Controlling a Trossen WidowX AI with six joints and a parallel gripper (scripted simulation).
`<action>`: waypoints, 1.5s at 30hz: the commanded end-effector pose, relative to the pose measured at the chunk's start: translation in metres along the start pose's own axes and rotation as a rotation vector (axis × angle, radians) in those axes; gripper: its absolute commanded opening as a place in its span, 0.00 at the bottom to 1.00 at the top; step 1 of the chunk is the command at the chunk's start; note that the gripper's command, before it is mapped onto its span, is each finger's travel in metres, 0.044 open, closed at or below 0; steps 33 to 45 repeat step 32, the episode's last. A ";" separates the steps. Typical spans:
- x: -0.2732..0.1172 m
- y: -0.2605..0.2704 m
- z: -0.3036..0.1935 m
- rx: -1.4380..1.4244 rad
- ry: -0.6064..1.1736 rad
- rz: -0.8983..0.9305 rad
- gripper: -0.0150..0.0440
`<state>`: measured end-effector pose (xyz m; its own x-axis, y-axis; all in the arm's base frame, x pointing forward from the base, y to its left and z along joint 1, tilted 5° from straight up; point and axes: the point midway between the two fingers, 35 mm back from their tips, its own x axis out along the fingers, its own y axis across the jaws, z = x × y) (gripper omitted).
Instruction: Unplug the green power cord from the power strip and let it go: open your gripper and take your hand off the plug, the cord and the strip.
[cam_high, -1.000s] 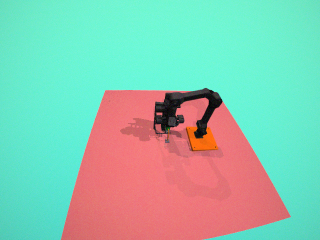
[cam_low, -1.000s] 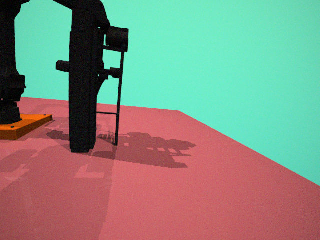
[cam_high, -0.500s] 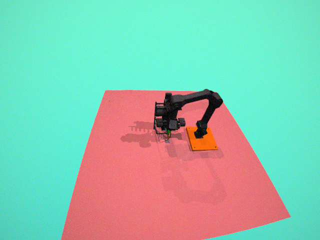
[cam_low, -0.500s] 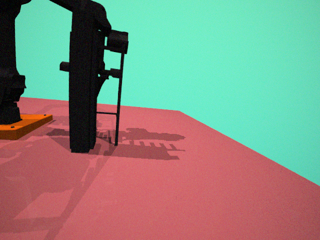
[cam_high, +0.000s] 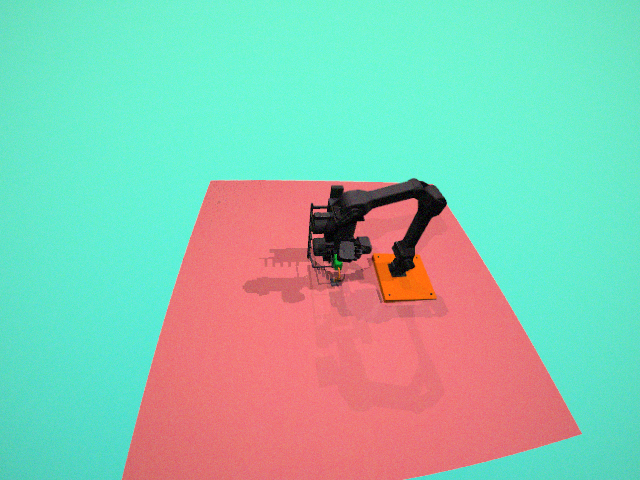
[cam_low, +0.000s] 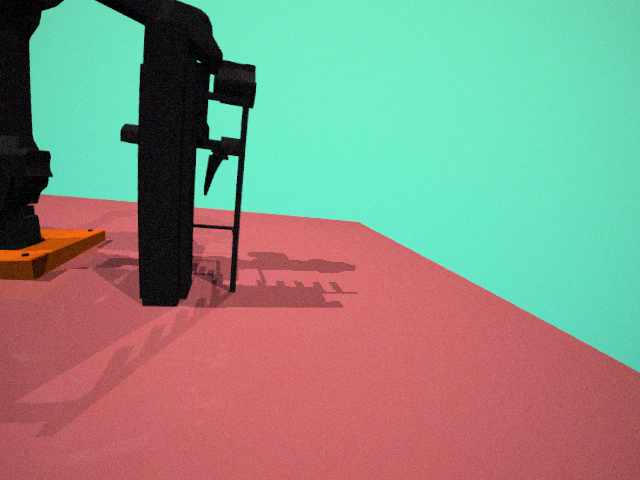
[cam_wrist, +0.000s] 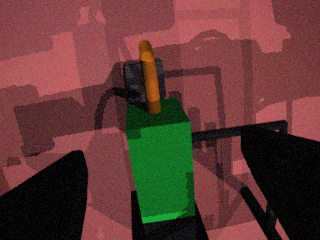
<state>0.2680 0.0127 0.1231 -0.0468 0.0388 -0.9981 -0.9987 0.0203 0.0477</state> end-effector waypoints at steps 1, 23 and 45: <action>-0.001 0.000 0.006 -0.005 -0.004 0.001 0.92; -0.012 0.001 0.061 -0.005 -0.009 0.001 1.00; -0.012 0.001 0.061 -0.005 -0.009 0.001 1.00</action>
